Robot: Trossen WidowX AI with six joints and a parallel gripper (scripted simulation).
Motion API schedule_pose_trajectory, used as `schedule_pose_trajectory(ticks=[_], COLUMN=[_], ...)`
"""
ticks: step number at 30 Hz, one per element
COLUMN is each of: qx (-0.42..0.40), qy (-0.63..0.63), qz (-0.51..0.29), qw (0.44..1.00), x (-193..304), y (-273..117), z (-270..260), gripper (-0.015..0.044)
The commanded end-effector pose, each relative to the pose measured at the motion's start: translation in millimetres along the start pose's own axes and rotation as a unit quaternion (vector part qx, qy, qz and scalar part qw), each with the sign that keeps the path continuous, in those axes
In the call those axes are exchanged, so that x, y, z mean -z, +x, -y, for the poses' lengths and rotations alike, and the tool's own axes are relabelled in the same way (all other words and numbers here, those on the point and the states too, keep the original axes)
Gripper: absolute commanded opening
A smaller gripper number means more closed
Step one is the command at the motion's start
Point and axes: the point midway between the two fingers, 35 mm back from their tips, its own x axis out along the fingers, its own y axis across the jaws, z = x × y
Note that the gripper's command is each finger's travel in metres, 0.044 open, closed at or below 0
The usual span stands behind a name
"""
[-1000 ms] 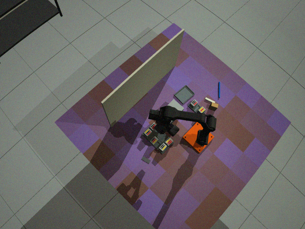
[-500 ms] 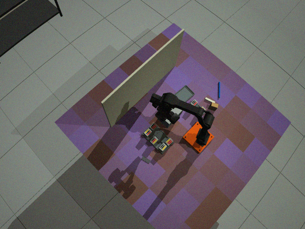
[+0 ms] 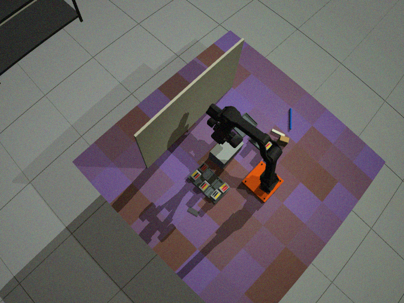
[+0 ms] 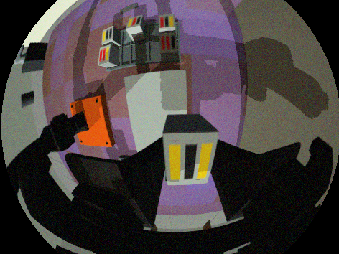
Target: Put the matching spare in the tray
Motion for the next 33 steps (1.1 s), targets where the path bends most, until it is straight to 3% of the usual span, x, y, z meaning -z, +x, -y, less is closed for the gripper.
schedule_pose_trajectory(ticks=[1,33], qx=[0.004,0.006], qy=[-0.002,-0.011], qz=[0.001,-0.007], qw=[1.0,1.0], x=[20,207], y=[-2,-2], z=[7,-2], gripper=[0.0,0.0])
